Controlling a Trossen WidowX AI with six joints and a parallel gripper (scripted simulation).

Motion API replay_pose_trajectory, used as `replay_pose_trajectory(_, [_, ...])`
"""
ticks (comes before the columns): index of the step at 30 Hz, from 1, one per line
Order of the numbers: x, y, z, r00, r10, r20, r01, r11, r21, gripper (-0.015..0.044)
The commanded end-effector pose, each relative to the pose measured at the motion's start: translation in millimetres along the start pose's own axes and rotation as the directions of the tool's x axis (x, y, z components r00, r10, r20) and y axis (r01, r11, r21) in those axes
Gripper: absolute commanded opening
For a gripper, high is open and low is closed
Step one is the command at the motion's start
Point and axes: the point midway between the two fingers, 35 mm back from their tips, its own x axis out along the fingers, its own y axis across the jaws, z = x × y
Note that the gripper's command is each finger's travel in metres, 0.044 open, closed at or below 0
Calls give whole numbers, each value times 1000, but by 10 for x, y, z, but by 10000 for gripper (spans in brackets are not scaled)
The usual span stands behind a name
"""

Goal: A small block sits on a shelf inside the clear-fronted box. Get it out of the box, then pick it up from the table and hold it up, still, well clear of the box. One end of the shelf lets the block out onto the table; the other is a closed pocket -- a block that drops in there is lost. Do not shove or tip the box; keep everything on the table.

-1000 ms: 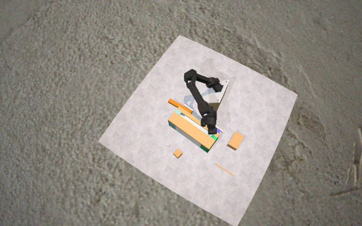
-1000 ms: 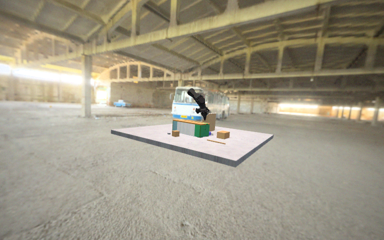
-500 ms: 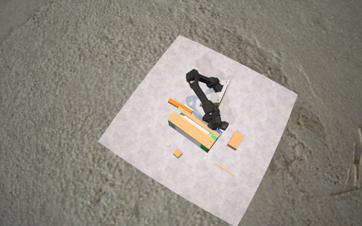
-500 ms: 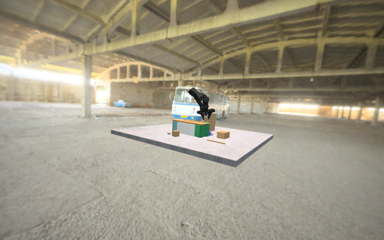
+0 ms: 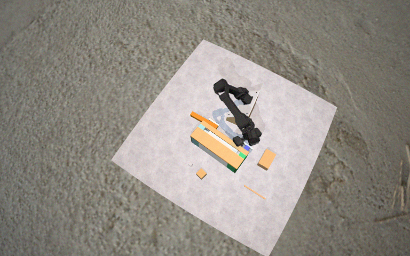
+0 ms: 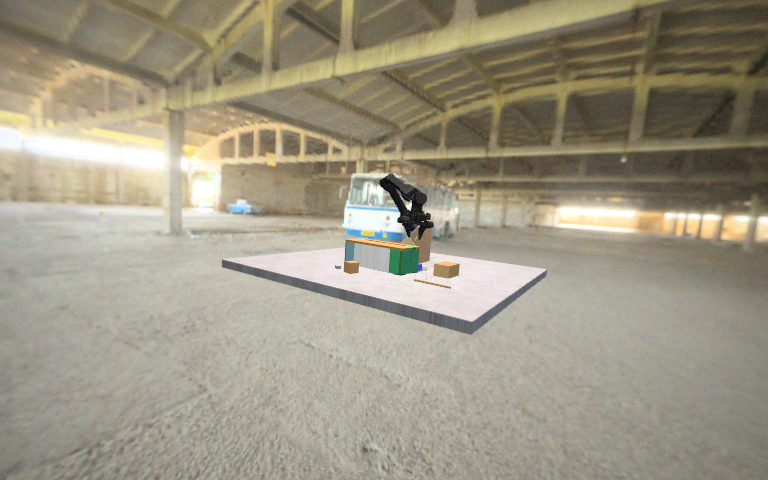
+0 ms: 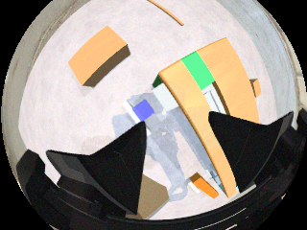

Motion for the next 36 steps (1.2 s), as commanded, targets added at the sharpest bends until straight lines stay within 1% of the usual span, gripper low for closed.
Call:
replay_pose_trajectory(1, [43,169,14,993,-113,-44,29,576,-817,285])
replay_pose_trajectory(5, [31,202,25,989,-144,-46,4,327,-945,285])
replay_pose_trajectory(9, [18,235,36,983,-175,-46,-37,55,-998,285])
replay_pose_trajectory(12, [7,261,45,979,-200,-45,-77,-152,-985,285])
replay_pose_trajectory(15, [-3,282,52,974,-221,-44,-121,-347,-930,285])
replay_pose_trajectory(16, [-5,287,54,973,-226,-44,-135,-406,-904,285])
replay_pose_trajectory(17, [-7,291,55,972,-230,-44,-143,-436,-889,285])
replay_pose_trajectory(33, [-7,292,55,972,-231,-44,-145,-444,-884,285])
replay_pose_trajectory(34, [16,295,55,972,-231,-43,-145,-444,-884,285])
replay_pose_trajectory(36, [203,324,40,973,-229,-41,-142,-445,-884,285])
